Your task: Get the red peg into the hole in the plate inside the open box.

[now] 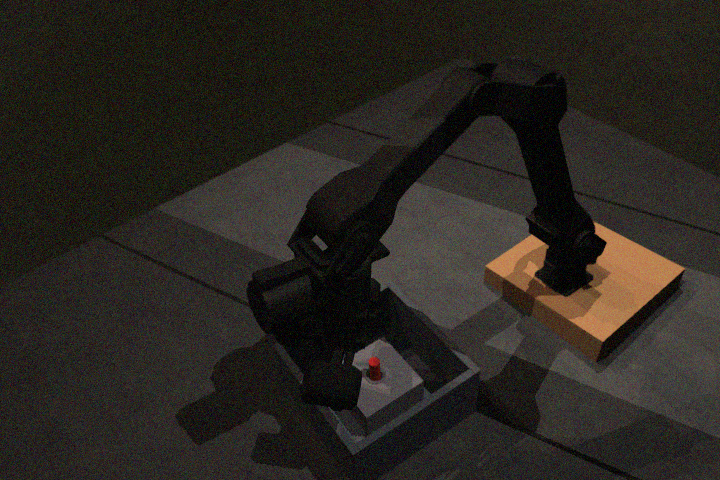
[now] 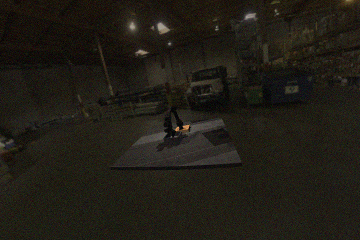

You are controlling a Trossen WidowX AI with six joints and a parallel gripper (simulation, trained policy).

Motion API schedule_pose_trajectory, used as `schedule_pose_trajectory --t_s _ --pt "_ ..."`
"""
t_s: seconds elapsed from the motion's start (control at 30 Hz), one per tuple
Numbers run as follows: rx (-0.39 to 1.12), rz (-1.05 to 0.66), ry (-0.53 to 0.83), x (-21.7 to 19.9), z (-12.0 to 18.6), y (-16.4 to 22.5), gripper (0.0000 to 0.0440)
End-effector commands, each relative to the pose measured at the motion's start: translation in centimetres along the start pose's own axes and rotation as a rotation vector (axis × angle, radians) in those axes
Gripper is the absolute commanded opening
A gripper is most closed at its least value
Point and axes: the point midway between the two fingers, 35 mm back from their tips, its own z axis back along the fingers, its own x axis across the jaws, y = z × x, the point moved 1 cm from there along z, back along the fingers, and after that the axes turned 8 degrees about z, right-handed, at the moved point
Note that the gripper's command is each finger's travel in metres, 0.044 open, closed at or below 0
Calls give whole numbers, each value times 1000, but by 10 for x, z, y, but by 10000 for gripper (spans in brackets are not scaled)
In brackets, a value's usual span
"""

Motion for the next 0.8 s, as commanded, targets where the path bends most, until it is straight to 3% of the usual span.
schedule_pose_trajectory --t_s 0.0,0.33,0.77 --pt "-18 13 -71 20 10 -14 440" --pt "-35 44 -168 53 29 -30 440" --pt "-37 46 -171 55 30 -31 440"
